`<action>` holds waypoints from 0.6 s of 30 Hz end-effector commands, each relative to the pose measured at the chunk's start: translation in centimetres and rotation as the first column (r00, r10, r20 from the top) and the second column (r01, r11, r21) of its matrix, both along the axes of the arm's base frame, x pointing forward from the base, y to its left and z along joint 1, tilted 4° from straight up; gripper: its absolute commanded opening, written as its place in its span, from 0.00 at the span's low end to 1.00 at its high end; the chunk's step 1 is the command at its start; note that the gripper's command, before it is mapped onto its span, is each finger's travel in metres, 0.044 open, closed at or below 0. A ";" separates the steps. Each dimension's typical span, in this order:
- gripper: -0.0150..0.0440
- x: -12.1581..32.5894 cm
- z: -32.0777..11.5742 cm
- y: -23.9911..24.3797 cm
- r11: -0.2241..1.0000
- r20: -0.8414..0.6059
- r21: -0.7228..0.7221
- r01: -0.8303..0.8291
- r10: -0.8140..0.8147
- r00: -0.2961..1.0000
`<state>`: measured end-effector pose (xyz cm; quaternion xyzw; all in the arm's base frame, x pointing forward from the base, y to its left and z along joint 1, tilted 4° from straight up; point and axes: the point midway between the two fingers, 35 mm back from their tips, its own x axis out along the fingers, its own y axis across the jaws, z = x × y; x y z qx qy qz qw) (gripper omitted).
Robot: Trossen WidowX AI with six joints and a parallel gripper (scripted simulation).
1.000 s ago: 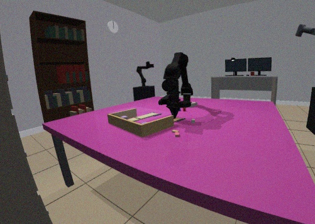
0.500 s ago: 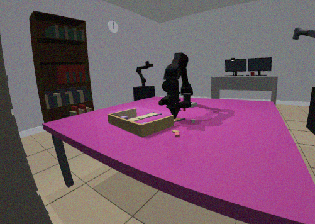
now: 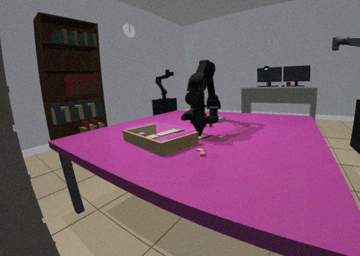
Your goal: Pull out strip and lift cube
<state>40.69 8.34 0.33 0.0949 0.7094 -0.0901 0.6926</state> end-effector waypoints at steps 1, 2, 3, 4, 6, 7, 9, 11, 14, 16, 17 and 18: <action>0.25 0.0 -0.1 0.1 1.000 0.000 0.004 0.005 -0.005 1.000; 0.25 0.0 -0.1 0.1 1.000 0.000 0.004 0.005 -0.005 1.000; 0.25 0.0 -0.1 0.1 1.000 0.000 0.004 0.005 -0.005 1.000; 0.25 0.0 -0.1 0.1 1.000 0.000 0.004 0.005 -0.005 1.000; 0.25 0.0 -0.1 0.1 1.000 0.000 0.004 0.005 -0.005 1.000; 0.25 0.0 -0.2 0.1 1.000 0.000 0.004 0.005 -0.005 1.000; 0.25 0.0 -0.2 0.1 1.000 0.000 0.004 0.005 -0.005 1.000; 0.25 0.0 -0.2 0.1 1.000 0.000 0.004 0.005 -0.005 1.000; 0.25 0.0 -0.2 0.1 1.000 0.000 0.004 0.005 -0.005 1.000; 0.25 0.0 -0.2 0.1 1.000 0.000 0.004 0.005 -0.005 1.000; 0.25 0.0 -0.3 0.1 1.000 0.000 0.004 0.005 -0.005 1.000; 0.25 0.0 -0.3 0.1 1.000 0.000 0.004 0.005 -0.005 1.000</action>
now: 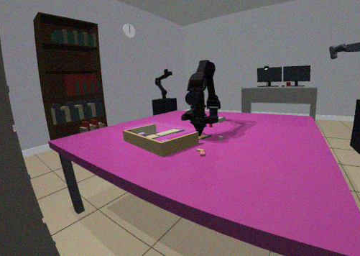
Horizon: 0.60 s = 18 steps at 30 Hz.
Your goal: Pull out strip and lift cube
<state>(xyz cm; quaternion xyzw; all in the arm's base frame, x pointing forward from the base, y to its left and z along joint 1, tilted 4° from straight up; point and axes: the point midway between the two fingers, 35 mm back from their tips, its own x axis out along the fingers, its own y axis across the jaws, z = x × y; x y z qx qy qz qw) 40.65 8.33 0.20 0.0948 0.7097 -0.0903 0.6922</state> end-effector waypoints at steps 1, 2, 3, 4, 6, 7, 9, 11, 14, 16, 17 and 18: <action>0.25 0.0 -0.2 0.1 1.000 0.001 0.004 0.005 -0.005 1.000; 0.25 0.0 -0.2 0.1 1.000 0.001 0.004 0.005 -0.005 1.000; 0.25 0.0 -0.2 0.1 1.000 0.001 0.004 0.005 -0.005 1.000; 0.25 0.0 -0.2 0.1 1.000 0.001 0.004 0.005 -0.005 1.000; 0.25 0.0 -0.2 0.1 1.000 0.001 0.004 0.005 -0.005 1.000; 0.25 0.0 -0.2 0.1 1.000 0.001 0.004 0.005 -0.005 1.000; 0.25 0.0 -0.2 0.1 1.000 0.001 0.004 0.005 -0.005 1.000; 0.25 0.0 -0.3 0.1 1.000 0.001 0.004 0.005 -0.005 1.000; 0.25 -0.1 -0.3 0.1 1.000 0.001 0.004 0.005 -0.005 1.000; 0.25 -0.4 -0.2 0.2 1.000 0.001 0.004 0.005 -0.005 1.000; 0.25 -0.6 -0.2 0.2 1.000 0.001 0.004 0.005 -0.005 1.000; 0.25 -0.8 -0.3 0.3 1.000 0.001 0.004 0.005 -0.005 1.000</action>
